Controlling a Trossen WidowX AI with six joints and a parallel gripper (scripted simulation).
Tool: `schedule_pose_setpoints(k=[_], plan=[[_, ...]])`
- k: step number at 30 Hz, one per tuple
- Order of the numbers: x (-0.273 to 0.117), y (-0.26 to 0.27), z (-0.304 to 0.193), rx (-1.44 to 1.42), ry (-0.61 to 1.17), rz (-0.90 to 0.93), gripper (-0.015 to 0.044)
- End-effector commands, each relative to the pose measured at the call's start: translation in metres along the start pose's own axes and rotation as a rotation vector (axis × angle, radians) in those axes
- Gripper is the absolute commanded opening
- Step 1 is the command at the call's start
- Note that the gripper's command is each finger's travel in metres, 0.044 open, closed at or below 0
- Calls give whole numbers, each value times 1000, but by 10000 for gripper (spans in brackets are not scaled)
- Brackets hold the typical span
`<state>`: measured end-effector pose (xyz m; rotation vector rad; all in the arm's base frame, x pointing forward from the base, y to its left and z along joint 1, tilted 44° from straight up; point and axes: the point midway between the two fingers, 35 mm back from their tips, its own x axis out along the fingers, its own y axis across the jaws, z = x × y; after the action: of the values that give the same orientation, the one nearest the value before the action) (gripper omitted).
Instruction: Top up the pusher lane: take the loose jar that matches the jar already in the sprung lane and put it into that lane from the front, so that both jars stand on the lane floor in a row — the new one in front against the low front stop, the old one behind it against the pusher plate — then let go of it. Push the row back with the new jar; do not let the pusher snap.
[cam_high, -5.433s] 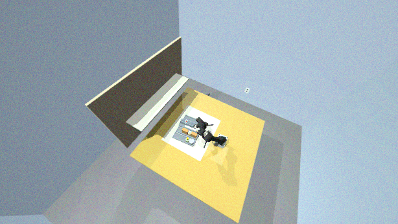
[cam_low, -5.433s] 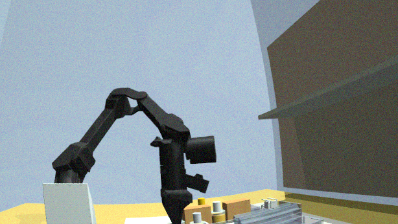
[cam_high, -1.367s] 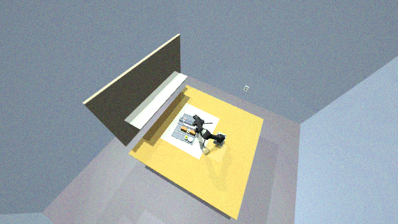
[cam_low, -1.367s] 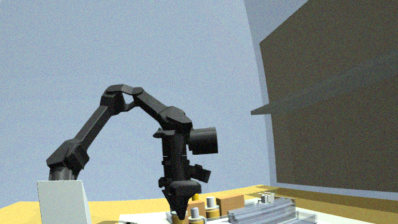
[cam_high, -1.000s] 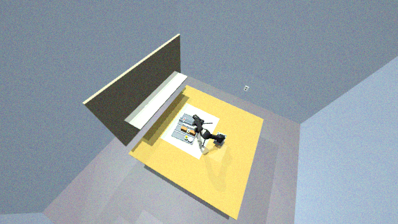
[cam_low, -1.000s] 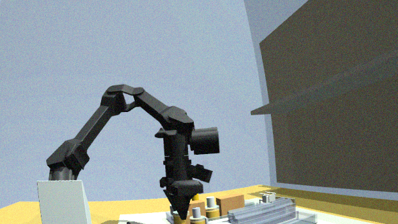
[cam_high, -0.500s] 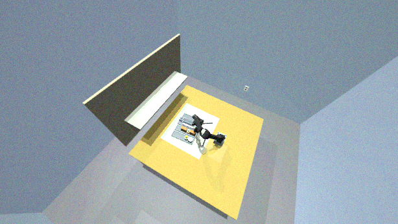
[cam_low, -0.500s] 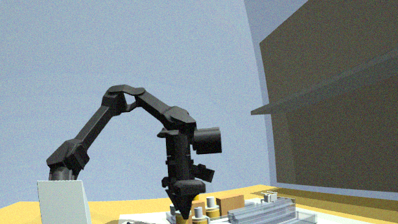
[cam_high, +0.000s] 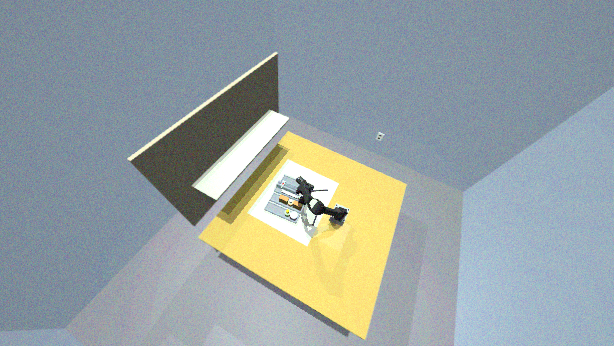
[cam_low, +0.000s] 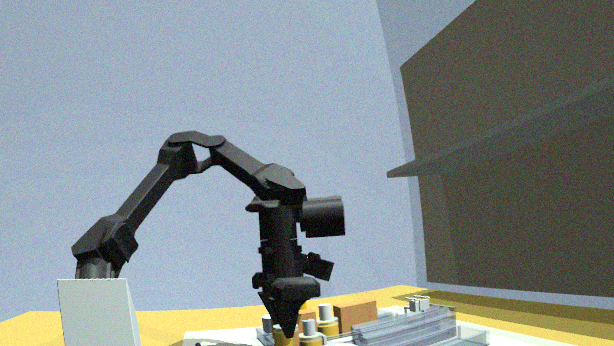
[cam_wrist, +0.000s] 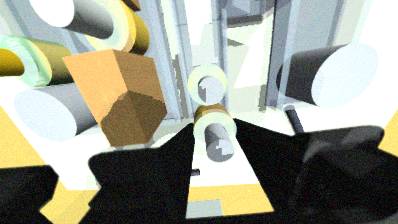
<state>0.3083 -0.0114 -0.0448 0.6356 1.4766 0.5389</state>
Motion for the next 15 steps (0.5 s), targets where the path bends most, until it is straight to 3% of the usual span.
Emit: schedule_pose_setpoints(k=[1,15], plan=[[-4,1,11,-14,-26,2,0],[-6,1,16,-15,-26,2,0]])
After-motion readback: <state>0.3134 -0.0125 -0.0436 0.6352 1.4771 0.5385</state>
